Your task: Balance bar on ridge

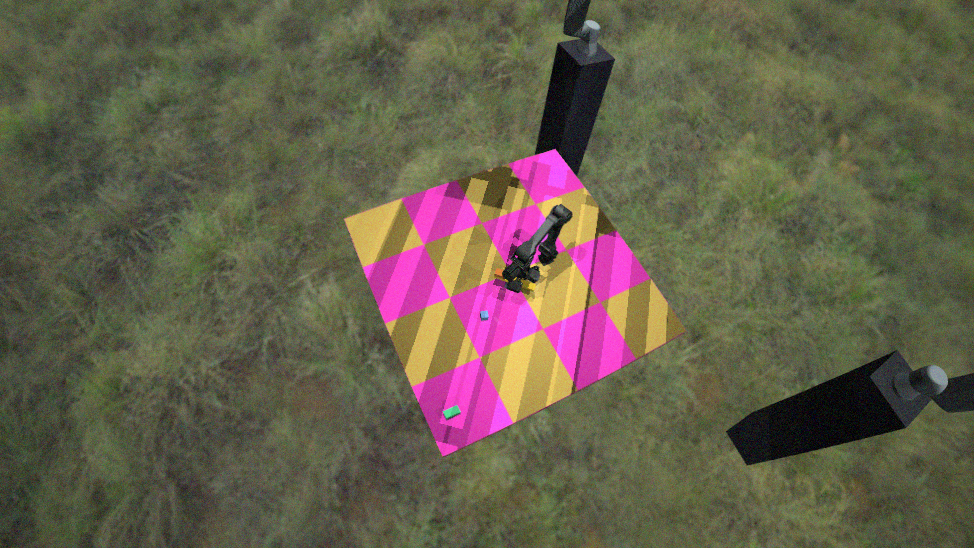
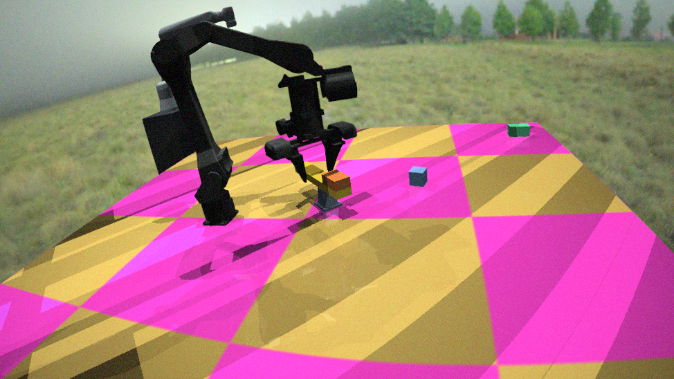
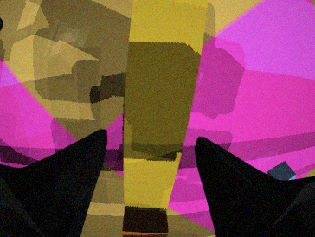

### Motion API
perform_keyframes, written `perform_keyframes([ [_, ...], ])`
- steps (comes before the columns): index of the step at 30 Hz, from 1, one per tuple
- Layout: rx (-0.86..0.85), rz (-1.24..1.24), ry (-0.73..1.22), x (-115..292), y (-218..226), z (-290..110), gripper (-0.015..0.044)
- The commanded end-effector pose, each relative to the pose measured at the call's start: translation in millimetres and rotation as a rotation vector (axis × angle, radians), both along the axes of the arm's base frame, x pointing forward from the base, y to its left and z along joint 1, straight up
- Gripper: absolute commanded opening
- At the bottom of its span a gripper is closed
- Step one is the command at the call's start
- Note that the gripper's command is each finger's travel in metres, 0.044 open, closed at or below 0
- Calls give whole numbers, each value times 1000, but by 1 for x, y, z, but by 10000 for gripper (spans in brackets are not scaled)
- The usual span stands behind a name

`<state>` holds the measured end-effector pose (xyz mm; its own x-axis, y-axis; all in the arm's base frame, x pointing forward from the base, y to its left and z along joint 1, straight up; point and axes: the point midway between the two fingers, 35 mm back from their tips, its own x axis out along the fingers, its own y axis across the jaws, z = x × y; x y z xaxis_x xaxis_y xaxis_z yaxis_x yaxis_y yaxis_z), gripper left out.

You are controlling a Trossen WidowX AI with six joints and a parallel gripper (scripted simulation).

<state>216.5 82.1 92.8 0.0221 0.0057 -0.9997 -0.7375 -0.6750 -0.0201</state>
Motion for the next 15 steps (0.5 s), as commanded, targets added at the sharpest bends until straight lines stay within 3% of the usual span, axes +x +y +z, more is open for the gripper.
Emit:
perform_keyframes([
  [1,0,0,0,0,0,0,369],
  [4,0,0,0,0,0,0,440],
  [8,0,0,0,1,1,8,440],
  [15,0,0,0,-1,0,92,440],
])
